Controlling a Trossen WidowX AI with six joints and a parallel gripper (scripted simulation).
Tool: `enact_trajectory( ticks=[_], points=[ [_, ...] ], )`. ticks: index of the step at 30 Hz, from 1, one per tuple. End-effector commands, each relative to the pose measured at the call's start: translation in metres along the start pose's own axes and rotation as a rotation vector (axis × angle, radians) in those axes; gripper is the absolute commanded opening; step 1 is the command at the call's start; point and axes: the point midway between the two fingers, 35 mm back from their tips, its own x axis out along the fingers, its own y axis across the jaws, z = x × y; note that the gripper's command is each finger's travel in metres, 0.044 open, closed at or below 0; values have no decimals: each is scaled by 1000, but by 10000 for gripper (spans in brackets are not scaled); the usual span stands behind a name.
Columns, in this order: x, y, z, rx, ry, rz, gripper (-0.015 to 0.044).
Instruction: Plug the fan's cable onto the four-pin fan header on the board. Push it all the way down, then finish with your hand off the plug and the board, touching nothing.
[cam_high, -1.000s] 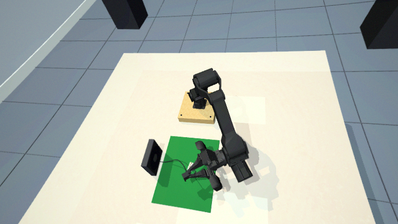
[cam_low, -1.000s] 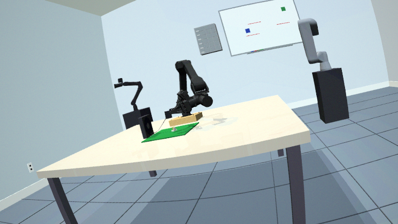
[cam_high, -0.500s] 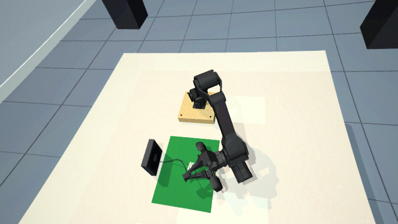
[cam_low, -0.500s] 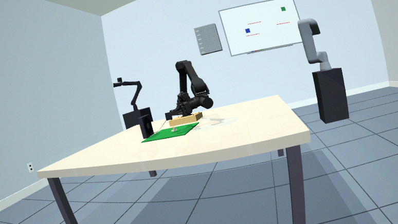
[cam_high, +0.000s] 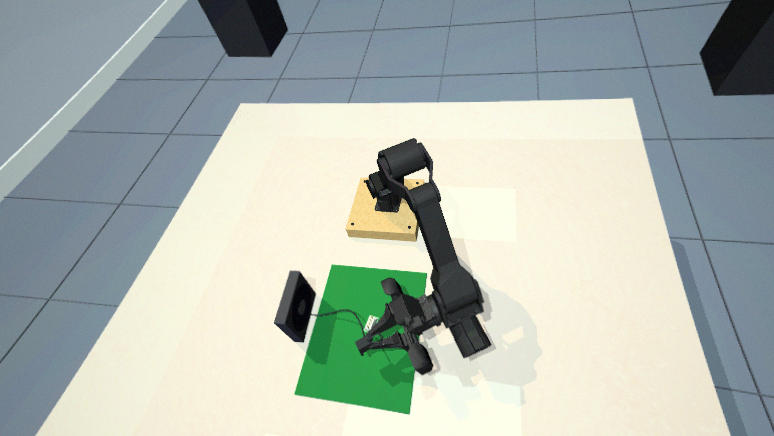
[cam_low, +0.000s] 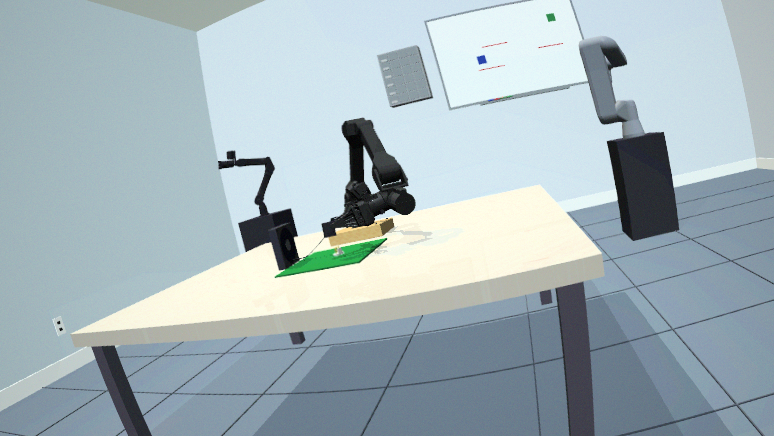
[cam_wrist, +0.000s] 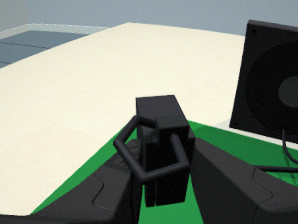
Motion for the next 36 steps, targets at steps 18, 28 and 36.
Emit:
enact_trajectory(
  ticks=[18, 28, 36],
  points=[
    [2, -1, -14, -3, 4, -2, 0],
    [4, -1, -20, -3, 4, -2, 0],
    [4, -1, -24, -3, 4, -2, 0]
  ],
)
